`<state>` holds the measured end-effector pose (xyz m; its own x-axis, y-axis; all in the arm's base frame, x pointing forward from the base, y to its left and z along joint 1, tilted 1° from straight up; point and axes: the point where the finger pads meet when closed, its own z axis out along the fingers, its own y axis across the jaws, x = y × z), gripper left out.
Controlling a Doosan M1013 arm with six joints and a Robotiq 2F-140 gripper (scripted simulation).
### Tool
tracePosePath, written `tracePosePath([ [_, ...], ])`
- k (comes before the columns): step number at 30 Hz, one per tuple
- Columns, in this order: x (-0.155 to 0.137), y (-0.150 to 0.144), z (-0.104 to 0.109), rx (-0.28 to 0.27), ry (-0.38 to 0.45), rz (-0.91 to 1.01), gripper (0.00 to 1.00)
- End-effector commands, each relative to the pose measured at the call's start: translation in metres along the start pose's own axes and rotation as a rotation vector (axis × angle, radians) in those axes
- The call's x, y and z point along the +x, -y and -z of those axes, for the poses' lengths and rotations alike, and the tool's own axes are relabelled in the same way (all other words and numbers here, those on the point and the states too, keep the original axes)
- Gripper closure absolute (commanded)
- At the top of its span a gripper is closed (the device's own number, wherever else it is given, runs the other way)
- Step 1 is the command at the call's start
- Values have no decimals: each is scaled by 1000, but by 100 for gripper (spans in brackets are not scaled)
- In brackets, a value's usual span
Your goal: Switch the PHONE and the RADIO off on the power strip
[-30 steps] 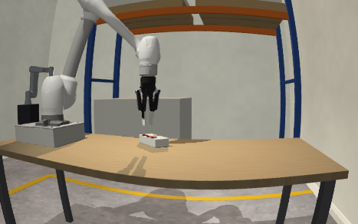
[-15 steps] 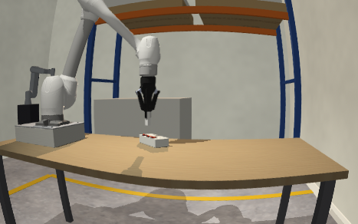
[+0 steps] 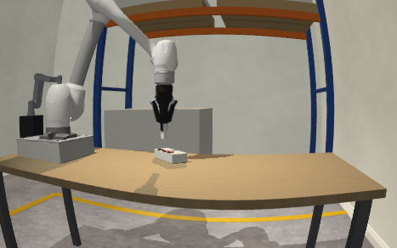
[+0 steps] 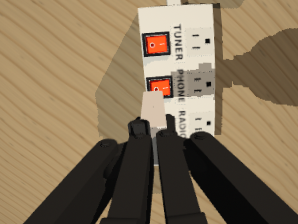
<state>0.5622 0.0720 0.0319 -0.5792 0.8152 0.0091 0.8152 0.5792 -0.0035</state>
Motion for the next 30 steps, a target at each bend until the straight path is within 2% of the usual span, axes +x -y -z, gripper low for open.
tracePosePath([
  [1, -2, 2, -1, -1, -2, -1, 100],
  [30, -2, 2, -31, -1, -2, -1, 100],
])
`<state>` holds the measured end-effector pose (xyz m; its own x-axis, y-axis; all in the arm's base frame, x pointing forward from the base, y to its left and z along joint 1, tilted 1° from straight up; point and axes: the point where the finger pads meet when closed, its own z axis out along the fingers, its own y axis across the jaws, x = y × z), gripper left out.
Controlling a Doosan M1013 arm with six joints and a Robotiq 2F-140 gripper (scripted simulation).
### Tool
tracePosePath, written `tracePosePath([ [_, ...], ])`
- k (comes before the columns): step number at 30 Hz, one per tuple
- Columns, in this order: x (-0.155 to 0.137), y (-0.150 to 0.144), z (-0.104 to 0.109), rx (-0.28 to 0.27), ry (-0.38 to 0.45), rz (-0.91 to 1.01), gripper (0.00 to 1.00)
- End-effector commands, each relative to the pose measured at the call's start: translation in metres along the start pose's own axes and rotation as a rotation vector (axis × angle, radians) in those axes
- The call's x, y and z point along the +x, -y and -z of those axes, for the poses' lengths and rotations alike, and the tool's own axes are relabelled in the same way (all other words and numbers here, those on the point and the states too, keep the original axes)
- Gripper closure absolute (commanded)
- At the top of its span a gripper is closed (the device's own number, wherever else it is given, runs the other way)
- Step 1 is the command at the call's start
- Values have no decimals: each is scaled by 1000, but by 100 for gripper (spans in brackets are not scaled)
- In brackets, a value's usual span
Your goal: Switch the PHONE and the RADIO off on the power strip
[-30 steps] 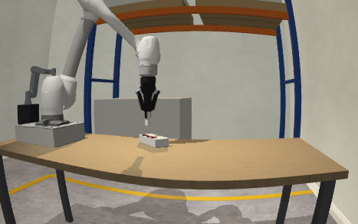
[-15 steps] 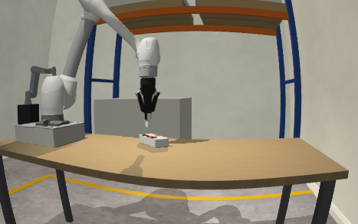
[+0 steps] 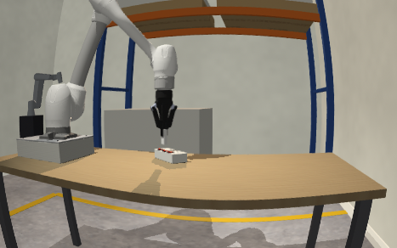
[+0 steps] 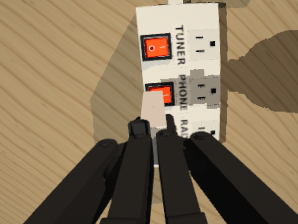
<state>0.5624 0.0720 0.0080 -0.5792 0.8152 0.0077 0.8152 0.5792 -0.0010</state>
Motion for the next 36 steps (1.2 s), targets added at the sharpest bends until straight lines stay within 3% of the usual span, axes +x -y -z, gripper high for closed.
tracePosePath([
  [1, -2, 2, -8, 1, -3, -1, 100],
  [36, -2, 2, -20, 1, -3, -1, 100],
])
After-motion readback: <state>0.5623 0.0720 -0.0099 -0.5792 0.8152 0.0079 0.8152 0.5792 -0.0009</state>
